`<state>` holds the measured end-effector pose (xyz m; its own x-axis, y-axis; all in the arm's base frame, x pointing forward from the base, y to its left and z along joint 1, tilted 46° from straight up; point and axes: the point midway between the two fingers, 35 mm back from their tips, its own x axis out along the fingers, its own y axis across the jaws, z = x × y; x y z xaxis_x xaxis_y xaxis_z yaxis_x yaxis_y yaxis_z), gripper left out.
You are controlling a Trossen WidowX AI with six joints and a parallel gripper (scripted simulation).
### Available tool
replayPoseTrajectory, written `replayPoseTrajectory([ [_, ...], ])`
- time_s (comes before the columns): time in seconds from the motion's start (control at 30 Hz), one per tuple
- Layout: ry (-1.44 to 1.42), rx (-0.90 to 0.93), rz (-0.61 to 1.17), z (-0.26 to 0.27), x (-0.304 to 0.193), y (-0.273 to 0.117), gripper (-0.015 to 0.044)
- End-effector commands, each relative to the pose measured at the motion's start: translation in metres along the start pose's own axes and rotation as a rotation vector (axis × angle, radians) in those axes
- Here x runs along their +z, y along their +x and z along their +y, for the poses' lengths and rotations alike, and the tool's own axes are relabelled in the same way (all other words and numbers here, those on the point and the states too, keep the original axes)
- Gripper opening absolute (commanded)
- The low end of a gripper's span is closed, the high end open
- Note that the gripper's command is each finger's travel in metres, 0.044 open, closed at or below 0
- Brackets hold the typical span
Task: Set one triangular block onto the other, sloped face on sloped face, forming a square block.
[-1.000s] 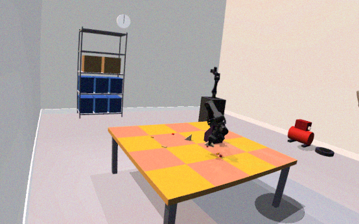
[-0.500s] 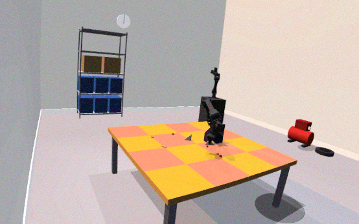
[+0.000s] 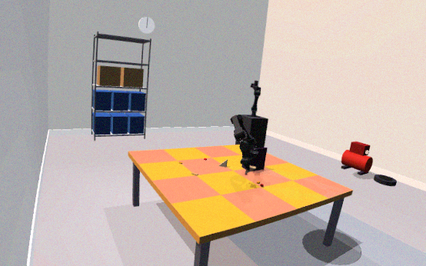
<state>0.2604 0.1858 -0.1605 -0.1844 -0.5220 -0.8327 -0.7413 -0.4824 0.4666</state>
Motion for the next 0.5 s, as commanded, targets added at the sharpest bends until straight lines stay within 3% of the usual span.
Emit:
replayPoseTrajectory([
  [0.0,-0.025,-0.028,-0.088,-0.001,-0.002,-0.004,0.0],
  [0.47,-0.033,-0.038,-0.094,0.008,-0.037,-0.027,0.0],
])
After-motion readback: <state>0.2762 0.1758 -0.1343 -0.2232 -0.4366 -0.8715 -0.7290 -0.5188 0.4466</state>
